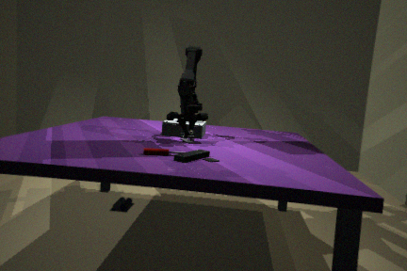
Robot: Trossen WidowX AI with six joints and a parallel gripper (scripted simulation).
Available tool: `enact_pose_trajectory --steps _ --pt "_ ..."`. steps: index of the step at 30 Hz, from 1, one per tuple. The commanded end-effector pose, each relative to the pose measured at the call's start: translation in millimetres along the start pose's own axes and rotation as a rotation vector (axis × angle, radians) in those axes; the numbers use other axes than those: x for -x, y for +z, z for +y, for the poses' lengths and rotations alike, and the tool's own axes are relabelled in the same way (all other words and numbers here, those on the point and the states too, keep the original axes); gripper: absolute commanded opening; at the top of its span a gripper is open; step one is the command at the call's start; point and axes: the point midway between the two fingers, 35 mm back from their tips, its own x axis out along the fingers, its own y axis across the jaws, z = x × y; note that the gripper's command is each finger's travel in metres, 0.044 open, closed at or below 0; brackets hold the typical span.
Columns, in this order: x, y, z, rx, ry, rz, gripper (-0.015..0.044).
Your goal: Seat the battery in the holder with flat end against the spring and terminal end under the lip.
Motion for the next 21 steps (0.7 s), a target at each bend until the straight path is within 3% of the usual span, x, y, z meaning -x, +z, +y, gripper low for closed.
enact_pose_trajectory --steps 1,21 --pt "0.0 -0.9 0.7 0.006 0.003 -0.029 0.0072" --pt "-4.2 -9.9 1.1 0.008 0.006 -0.160 0.0072"
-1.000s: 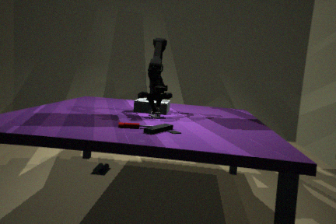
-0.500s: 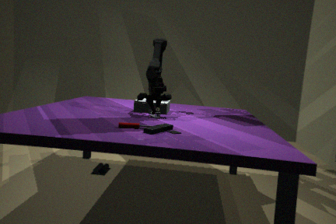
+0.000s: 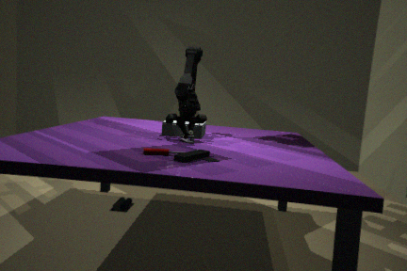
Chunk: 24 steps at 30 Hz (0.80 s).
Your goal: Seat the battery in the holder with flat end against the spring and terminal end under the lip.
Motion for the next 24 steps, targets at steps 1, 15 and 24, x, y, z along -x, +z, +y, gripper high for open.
enact_pose_trajectory --steps 1,15,24 --pt "1 0 1 0.009 0.004 -0.021 0.0072" --pt "5 -13 1 0.009 0.008 -0.022 0.0072" --pt "9 -21 1 0.010 0.008 -0.020 0.0072"
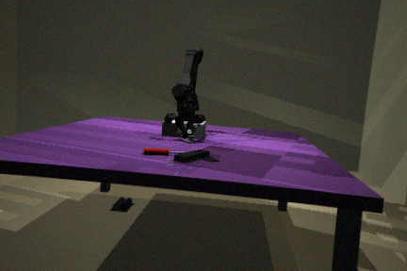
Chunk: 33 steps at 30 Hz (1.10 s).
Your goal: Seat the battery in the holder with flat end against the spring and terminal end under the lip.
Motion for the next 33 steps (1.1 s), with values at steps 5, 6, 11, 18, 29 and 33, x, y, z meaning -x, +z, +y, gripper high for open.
enact_pose_trajectory --steps 5,6,11,18,29,33 --pt "2.9 -8.1 1.4 0.001 0.001 0.014 0.0072" --pt "2.8 -8.0 1.4 0.001 0.001 0.015 0.0072" --pt "1.3 -7.3 1.0 -0.004 0.005 0.044 0.0072" --pt "-1.0 -5.9 0.6 -0.011 0.011 0.090 0.0072" --pt "-4.3 -3.9 0.2 -0.020 0.019 0.161 0.0072" --pt "-5.4 -3.2 0.0 -0.022 0.022 0.188 0.0072"
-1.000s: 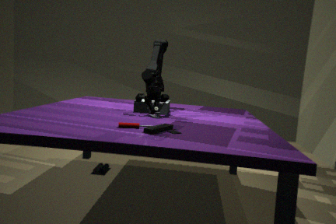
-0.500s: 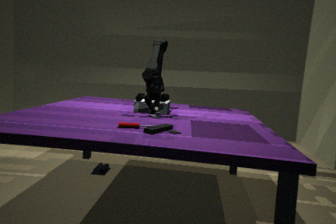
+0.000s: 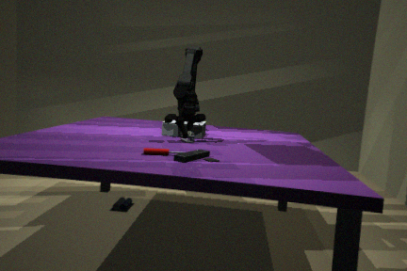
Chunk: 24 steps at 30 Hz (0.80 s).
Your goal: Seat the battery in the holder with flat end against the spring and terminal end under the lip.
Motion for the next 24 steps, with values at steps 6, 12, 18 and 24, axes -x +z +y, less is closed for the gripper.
enact_pose_trajectory --steps 6,12,18,24 --pt "-4.6 -4.9 0.4 -0.018 0.007 0.081 0.0072" --pt "-5.8 -3.9 0.3 -0.020 0.010 0.120 0.0072" --pt "-7.0 -3.0 0.3 -0.021 0.012 0.160 0.0072" --pt "-8.0 -2.1 0.3 -0.021 0.014 0.200 0.0072"
